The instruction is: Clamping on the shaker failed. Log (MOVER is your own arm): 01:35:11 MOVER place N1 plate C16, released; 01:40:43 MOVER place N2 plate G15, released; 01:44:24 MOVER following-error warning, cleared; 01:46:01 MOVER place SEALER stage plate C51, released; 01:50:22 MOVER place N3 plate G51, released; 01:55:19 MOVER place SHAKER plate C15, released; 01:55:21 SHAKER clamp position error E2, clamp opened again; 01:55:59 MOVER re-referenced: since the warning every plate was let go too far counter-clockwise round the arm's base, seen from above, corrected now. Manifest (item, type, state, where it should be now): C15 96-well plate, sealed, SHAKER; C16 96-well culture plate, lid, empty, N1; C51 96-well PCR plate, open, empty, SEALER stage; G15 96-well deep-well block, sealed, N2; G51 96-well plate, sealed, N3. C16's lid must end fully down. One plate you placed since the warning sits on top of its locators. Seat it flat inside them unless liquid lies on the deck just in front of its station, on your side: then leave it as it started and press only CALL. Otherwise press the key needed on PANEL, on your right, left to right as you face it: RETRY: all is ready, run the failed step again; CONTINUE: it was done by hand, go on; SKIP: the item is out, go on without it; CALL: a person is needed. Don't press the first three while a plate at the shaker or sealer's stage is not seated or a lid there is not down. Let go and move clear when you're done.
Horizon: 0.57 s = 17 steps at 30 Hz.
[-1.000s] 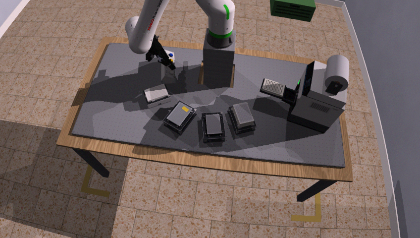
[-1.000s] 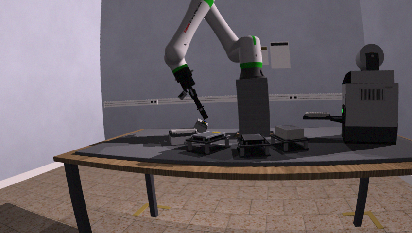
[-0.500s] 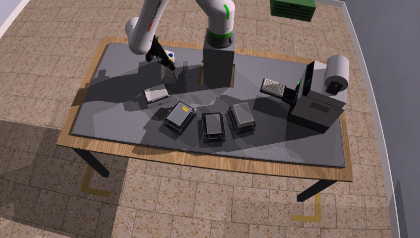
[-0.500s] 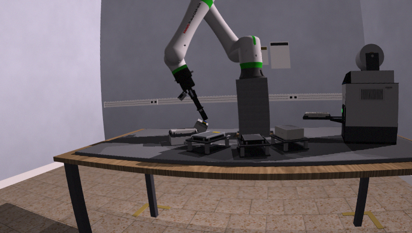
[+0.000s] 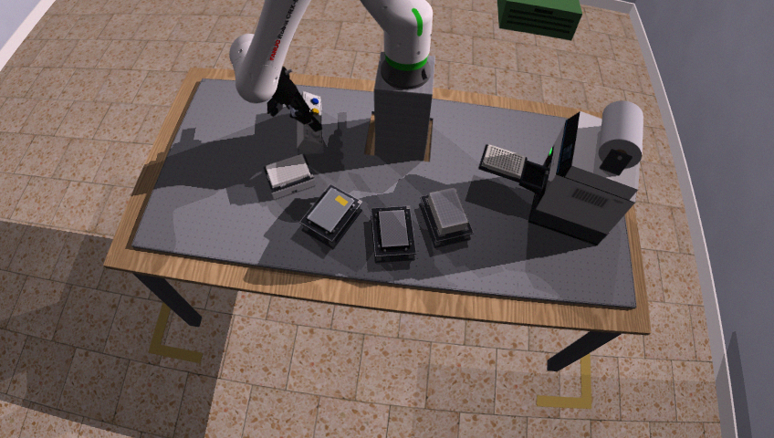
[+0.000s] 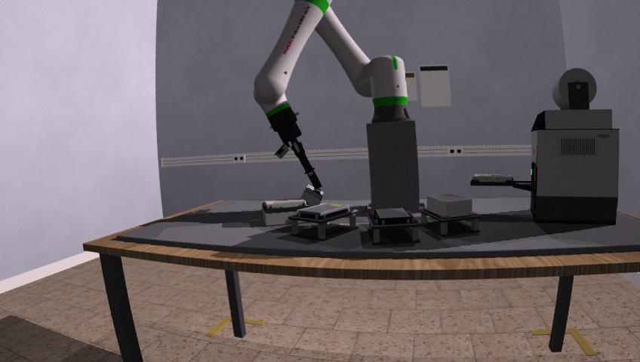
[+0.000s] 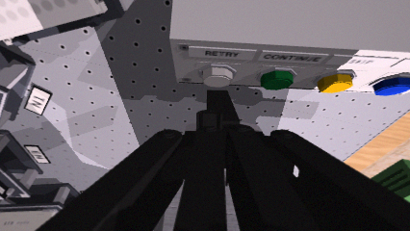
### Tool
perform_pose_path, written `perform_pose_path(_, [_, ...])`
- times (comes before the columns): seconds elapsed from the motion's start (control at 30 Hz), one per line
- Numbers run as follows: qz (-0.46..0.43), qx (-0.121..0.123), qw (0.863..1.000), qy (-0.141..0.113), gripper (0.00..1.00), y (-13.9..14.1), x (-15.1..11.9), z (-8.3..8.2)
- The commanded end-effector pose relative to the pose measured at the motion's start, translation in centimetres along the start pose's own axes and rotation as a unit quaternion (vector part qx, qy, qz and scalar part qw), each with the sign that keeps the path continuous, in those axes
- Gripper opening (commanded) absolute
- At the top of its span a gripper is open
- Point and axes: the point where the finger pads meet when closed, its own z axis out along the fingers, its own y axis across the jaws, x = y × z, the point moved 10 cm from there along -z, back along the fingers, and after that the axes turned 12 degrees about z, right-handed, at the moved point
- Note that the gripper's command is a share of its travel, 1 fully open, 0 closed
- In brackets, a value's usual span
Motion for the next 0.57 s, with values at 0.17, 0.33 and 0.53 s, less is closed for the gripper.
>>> perform_pose_path(0.17, [0.0,0.0,1.0,0.001,0.1,-0.08,0.4,0.2])
perform_pose_path(0.33, [0.0,0.0,1.0,0.001,0.1,-0.12,0.67,0.39])
perform_pose_path(0.53, [0.0,0.0,1.0,0.001,0.1,-0.18,0.99,0.62])
